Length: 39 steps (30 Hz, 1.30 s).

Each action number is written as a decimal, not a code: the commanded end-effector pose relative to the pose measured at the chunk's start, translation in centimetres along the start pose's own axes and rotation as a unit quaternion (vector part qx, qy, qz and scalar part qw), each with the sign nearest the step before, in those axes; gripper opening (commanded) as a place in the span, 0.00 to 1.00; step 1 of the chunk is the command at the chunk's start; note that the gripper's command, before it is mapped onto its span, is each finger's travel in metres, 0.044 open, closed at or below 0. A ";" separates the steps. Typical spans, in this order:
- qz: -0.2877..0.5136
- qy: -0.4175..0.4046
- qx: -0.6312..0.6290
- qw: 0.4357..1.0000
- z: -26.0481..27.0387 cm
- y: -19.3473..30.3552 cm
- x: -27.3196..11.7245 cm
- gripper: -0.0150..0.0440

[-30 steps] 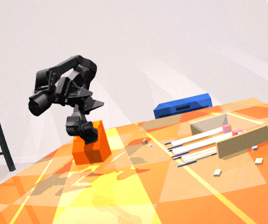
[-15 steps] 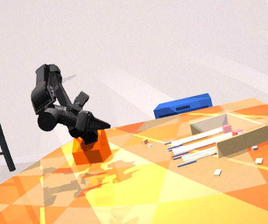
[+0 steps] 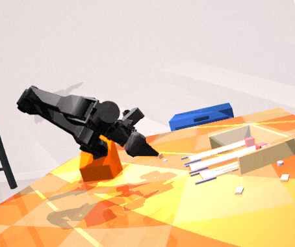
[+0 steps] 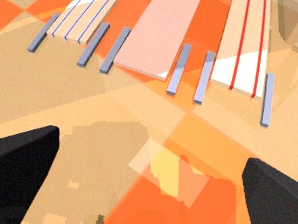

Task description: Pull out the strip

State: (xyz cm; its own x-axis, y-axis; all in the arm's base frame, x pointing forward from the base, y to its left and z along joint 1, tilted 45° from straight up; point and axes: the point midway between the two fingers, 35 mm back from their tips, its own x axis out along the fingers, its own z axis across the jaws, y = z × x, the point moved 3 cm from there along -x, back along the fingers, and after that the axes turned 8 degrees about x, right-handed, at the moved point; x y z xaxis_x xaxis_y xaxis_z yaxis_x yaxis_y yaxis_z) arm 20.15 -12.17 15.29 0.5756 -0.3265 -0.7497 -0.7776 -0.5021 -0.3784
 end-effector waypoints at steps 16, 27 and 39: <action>-0.094 0.205 0.145 0.963 11.0 -12.4 3.6 0.93; -0.117 0.220 0.164 0.954 12.4 -12.9 3.1 0.93; -0.014 0.225 0.134 0.965 9.3 -15.4 5.7 0.62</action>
State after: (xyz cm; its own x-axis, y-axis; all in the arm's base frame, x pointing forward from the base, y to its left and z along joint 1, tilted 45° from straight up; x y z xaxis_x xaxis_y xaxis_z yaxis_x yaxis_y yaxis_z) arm 30.69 2.30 11.10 0.6689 -0.6232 -0.4052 -0.6993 -0.3426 -0.6273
